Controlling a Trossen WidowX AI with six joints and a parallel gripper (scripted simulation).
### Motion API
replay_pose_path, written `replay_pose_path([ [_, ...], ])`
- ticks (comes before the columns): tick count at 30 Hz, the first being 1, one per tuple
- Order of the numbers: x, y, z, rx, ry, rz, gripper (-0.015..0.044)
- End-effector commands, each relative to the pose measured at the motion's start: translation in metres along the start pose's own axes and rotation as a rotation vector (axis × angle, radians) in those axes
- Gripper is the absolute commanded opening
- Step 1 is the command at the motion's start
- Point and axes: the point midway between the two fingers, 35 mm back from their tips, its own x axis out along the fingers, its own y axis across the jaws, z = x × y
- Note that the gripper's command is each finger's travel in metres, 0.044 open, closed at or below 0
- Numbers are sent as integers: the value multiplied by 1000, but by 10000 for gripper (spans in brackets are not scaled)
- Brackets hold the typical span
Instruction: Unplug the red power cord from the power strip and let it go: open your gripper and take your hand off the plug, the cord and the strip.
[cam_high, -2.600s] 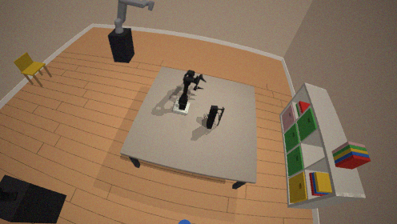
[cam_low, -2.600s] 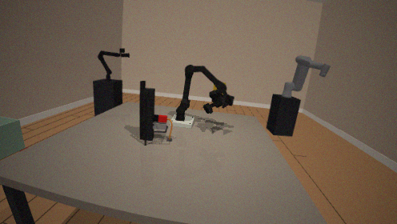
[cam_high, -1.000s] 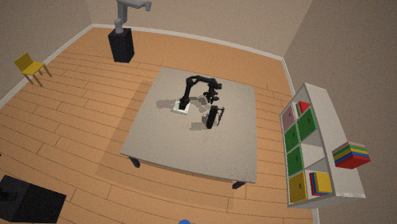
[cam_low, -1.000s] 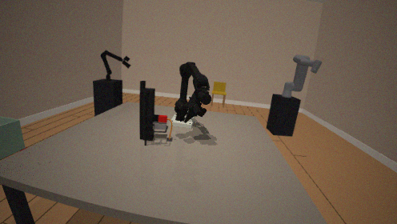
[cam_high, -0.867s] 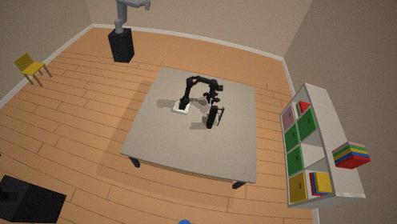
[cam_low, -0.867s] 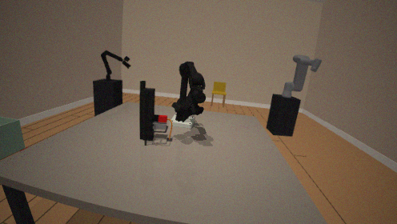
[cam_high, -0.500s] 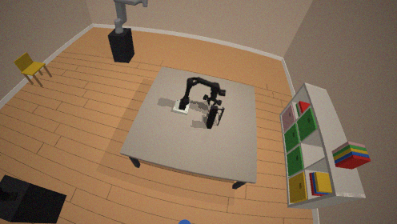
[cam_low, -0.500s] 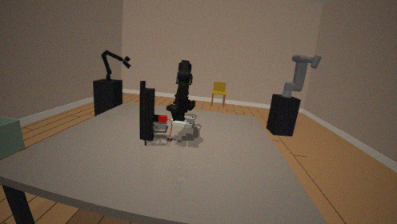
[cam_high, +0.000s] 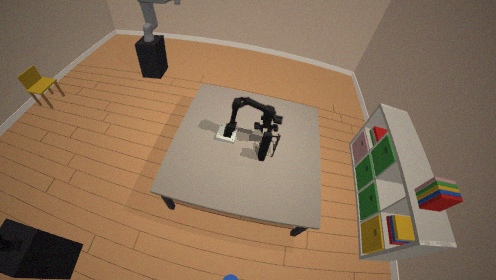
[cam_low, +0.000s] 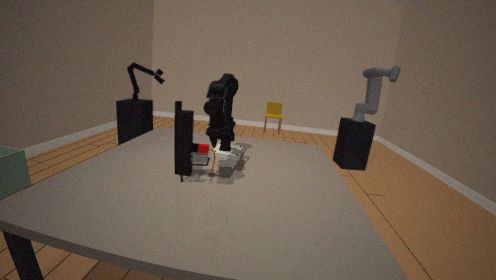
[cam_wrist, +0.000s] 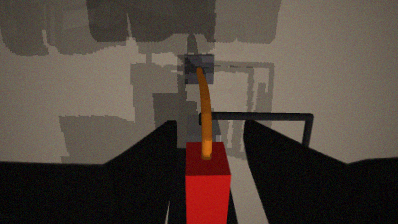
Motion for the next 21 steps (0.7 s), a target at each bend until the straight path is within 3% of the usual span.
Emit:
replay_pose_path([
  [1, -2, 1, -1, -8, -6, -6, 160],
  [21, -2, 0, -31, -8, -3, -6, 160],
])
